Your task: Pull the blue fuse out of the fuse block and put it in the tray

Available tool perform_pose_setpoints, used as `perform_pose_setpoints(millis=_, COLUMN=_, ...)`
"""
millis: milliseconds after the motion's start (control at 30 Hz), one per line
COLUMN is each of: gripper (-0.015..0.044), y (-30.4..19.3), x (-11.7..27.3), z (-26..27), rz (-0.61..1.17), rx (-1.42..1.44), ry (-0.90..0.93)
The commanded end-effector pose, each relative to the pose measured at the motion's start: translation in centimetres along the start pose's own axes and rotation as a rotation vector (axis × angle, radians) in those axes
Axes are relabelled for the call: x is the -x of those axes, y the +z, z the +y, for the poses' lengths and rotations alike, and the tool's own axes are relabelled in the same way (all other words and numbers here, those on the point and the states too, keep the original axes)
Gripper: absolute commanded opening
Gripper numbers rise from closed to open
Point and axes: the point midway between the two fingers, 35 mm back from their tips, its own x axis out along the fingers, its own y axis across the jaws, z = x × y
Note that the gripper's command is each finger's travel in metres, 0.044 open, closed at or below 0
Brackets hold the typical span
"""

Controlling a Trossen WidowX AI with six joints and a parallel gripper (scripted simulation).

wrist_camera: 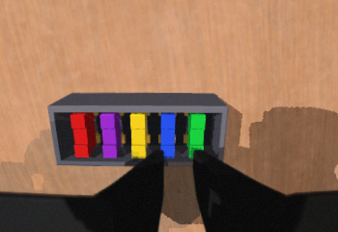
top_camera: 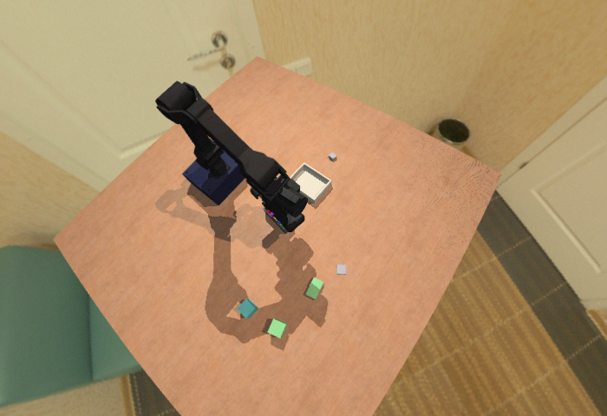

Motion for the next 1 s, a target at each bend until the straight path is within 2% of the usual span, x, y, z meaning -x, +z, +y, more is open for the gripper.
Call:
perform_pose_setpoints(millis=0, gripper=0.0069, y=0.1, x=-0.5, z=0.2, rz=-0.004, rx=-0.003, ry=0.01)
perform_pose_setpoints(millis=967, gripper=0.0069, y=-0.4, x=-3.1, z=0.4, rz=-0.003, rx=-0.003, ry=0.01)
